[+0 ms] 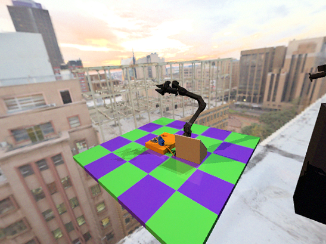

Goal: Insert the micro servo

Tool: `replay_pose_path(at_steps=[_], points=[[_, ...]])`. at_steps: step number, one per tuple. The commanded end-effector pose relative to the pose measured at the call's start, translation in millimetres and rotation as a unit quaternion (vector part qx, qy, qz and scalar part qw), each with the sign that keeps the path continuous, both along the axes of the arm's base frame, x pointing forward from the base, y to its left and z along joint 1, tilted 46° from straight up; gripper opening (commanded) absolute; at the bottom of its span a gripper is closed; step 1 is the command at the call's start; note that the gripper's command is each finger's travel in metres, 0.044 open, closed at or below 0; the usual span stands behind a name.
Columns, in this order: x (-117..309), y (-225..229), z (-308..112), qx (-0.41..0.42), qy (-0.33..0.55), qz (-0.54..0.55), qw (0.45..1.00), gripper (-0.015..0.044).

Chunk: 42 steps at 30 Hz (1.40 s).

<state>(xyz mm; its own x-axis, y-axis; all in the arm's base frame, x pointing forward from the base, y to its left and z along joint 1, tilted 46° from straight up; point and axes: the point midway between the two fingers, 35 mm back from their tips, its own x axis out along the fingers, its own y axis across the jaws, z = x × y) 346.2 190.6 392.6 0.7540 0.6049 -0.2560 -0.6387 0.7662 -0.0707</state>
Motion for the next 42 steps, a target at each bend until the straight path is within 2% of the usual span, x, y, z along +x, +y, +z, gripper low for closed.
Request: replay_pose_path(at_steps=[1,22,42], points=[[6.9,2.2,-26.9,-0.051,0.011,-0.001,0.999,0.0440],[16.6,-0.2,-149.0,-0.304,0.063,0.046,0.950,0.0440],[-5.9,-18.8,-251.5,-0.525,0.110,0.162,0.828,0.0440]])
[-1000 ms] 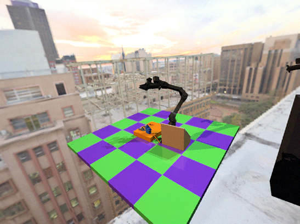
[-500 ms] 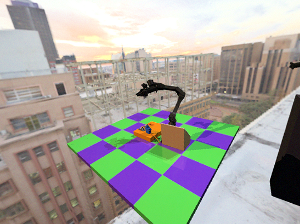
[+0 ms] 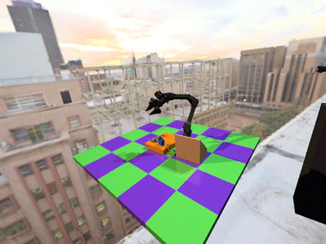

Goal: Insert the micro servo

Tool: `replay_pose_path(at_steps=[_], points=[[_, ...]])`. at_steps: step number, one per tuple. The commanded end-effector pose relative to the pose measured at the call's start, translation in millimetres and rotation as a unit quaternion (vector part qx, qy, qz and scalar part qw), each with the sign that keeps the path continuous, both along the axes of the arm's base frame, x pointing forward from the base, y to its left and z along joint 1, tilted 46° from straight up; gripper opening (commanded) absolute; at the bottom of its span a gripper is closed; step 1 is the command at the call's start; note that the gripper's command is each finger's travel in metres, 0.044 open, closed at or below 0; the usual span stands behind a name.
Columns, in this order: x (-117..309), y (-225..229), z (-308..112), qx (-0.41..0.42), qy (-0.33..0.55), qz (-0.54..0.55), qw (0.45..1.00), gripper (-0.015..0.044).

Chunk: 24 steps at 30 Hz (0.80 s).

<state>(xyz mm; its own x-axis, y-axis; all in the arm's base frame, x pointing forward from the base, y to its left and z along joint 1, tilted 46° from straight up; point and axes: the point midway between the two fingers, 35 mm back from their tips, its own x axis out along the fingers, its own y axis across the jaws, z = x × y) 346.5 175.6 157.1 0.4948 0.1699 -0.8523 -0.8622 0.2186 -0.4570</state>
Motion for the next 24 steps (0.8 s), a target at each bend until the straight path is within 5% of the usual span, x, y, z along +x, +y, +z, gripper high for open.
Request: replay_pose_path(at_steps=[1,24], points=[[-8.0,-5.1,-20.6,-0.052,0.021,0.031,0.998,0.0440],[-57.6,-43.2,-105.4,-0.298,0.156,0.231,0.913,0.0440]])
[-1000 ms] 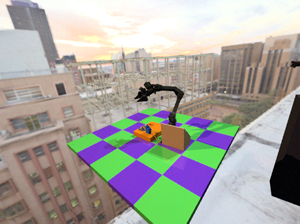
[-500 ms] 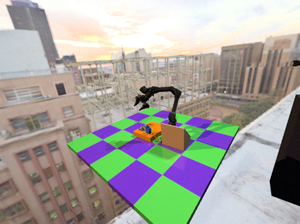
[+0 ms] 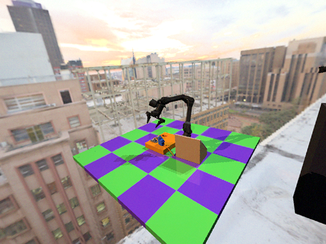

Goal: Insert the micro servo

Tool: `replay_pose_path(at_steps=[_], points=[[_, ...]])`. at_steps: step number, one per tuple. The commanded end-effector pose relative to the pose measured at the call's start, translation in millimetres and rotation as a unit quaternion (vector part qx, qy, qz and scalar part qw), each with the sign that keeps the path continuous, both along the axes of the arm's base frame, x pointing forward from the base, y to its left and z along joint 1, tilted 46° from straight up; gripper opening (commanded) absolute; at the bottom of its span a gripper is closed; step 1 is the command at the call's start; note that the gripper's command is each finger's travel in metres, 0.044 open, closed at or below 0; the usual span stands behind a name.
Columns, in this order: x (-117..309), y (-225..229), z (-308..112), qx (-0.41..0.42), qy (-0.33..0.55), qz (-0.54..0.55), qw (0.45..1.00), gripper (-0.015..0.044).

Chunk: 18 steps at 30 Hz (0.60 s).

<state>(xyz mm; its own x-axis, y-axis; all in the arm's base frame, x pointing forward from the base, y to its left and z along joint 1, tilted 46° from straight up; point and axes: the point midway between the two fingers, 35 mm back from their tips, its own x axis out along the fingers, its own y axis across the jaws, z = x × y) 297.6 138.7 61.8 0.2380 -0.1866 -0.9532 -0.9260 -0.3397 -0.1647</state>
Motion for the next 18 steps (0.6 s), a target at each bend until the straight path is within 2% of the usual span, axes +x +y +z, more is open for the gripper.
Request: replay_pose_path(at_steps=[1,18], points=[[-11.1,-8.2,-12.9,-0.046,0.032,0.042,0.998,0.0440],[-49.7,-44.0,-47.4,-0.205,0.175,0.212,0.939,0.0440]])
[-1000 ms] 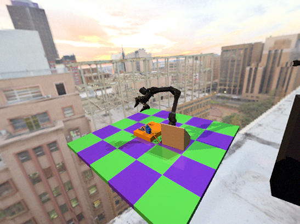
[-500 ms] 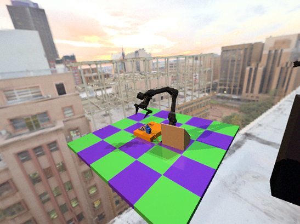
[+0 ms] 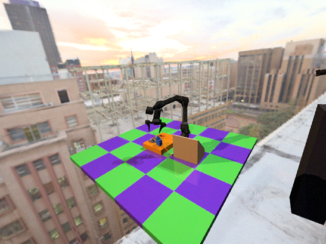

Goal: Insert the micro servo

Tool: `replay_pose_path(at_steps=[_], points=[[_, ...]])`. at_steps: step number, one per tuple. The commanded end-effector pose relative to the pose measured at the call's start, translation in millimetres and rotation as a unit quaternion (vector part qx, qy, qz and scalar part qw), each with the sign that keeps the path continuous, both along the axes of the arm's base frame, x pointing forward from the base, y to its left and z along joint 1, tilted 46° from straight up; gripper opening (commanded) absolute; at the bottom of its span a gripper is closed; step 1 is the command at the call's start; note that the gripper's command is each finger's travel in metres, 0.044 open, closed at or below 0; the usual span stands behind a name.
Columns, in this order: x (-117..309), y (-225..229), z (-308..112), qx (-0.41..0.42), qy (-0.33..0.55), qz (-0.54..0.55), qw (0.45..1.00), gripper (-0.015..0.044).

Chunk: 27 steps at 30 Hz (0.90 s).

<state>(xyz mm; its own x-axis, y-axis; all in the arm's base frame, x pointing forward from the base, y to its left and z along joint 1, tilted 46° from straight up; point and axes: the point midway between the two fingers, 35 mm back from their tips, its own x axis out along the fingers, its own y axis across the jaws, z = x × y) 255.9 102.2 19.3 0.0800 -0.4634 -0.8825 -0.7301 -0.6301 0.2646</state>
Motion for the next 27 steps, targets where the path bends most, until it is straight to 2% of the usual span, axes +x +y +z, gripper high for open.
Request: replay_pose_path(at_steps=[1,15,27], points=[[-10.1,-9.7,-6.3,-0.041,0.041,0.045,0.997,0.0440],[-35.4,-37.7,-18.1,-0.154,0.180,0.179,0.955,0.0440],[-35.3,-52.7,-33.3,-0.155,0.182,0.180,0.954,0.0440]])
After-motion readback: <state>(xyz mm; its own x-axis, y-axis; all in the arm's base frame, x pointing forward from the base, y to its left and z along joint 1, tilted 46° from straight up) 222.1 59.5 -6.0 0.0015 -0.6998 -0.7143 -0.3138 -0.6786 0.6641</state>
